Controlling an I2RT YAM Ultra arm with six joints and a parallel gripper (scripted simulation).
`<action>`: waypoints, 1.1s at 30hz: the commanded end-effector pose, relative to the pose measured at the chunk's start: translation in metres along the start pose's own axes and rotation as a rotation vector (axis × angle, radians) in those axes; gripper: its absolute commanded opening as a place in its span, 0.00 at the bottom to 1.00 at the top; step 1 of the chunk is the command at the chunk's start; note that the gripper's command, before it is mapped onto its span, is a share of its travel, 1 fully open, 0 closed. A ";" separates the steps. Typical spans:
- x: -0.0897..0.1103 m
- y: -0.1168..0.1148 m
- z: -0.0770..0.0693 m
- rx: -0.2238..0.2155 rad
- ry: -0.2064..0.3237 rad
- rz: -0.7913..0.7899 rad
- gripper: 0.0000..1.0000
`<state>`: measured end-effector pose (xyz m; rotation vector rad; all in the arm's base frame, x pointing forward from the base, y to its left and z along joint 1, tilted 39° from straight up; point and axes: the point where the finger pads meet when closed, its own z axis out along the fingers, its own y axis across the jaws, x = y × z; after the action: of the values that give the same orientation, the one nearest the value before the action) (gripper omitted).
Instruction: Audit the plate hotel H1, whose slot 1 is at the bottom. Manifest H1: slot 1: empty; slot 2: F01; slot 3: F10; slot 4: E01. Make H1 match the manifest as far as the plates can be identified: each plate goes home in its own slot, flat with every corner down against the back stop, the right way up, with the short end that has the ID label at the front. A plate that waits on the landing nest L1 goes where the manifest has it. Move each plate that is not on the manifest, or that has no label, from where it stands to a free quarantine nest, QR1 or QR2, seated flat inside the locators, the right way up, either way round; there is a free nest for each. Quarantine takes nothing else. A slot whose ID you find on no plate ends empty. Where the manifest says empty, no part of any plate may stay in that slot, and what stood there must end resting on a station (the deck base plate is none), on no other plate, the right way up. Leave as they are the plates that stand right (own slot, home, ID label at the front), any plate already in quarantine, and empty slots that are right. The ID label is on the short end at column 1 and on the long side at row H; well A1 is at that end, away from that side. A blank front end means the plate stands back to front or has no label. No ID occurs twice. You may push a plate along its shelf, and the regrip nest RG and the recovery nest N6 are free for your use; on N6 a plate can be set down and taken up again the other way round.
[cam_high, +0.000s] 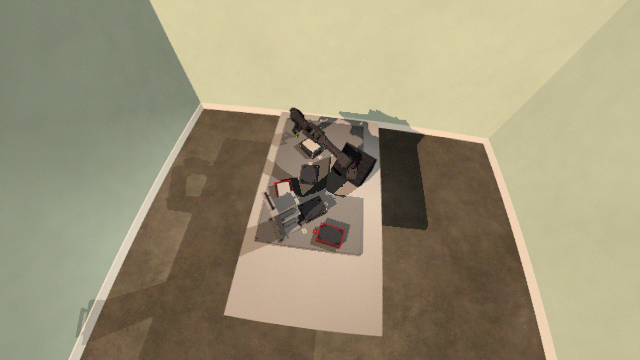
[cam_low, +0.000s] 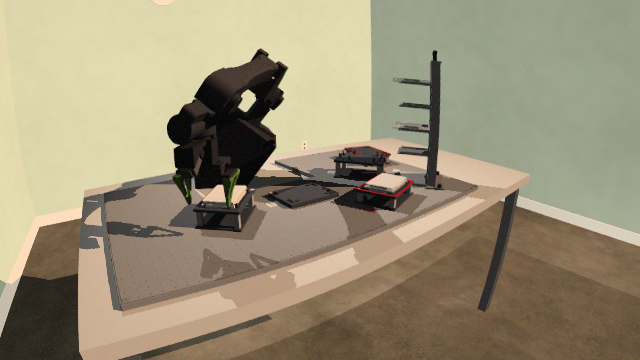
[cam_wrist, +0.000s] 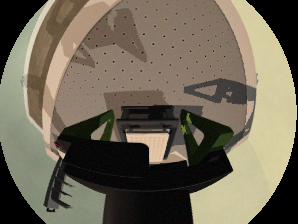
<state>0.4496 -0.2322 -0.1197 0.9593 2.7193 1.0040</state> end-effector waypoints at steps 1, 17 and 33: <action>-0.007 0.000 -0.012 -0.002 -0.032 -0.004 1.00; -0.017 0.004 -0.027 -0.004 -0.079 -0.024 1.00; -0.018 0.005 -0.027 -0.003 -0.080 -0.025 1.00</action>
<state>0.4504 -0.2320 -0.1198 0.9557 2.7190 1.0020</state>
